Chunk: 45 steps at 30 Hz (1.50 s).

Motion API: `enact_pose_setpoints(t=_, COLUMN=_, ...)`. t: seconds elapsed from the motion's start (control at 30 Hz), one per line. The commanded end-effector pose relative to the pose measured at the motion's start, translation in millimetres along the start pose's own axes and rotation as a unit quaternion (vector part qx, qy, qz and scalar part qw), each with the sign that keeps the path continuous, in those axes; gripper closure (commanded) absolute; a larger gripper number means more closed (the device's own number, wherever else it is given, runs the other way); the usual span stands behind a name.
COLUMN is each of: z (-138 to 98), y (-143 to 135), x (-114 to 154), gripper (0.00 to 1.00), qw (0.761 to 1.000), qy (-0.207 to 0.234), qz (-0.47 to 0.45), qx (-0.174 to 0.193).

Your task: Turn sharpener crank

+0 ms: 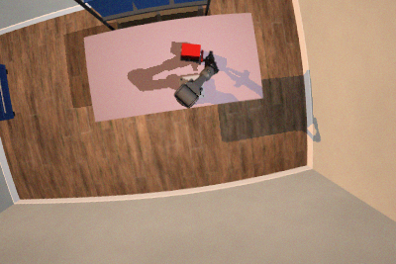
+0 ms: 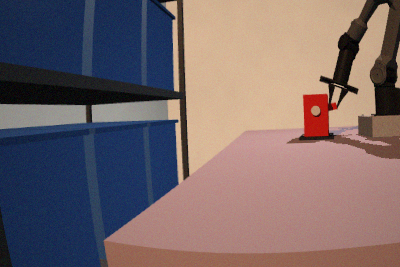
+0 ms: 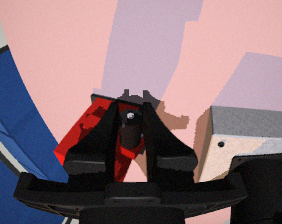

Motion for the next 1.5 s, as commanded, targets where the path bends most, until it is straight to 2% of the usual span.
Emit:
enact_pose_setpoints(t=0.0, z=-3, y=3, x=-1, gripper=0.80, qw=1.000, qy=-0.002, qz=-0.001, qx=-0.002)
enact_pose_setpoints(t=0.67, z=-18, y=17, x=-1, gripper=0.80, qw=1.000, qy=-0.001, qz=-0.001, qx=-0.001)
enact_pose_setpoints(t=1.47, z=-25, y=37, x=-2, gripper=0.80, qw=1.000, qy=0.000, qz=0.000, qx=0.000)
Point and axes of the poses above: the point where the finger pads meet when closed, its own z axis out along the fingers, its own y axis across the jaws, x = y × z, the point moved 3 cm from there along -z, back along the fingers, and after that the axes turned 2 degrees about -z, right-handed, at the moved point
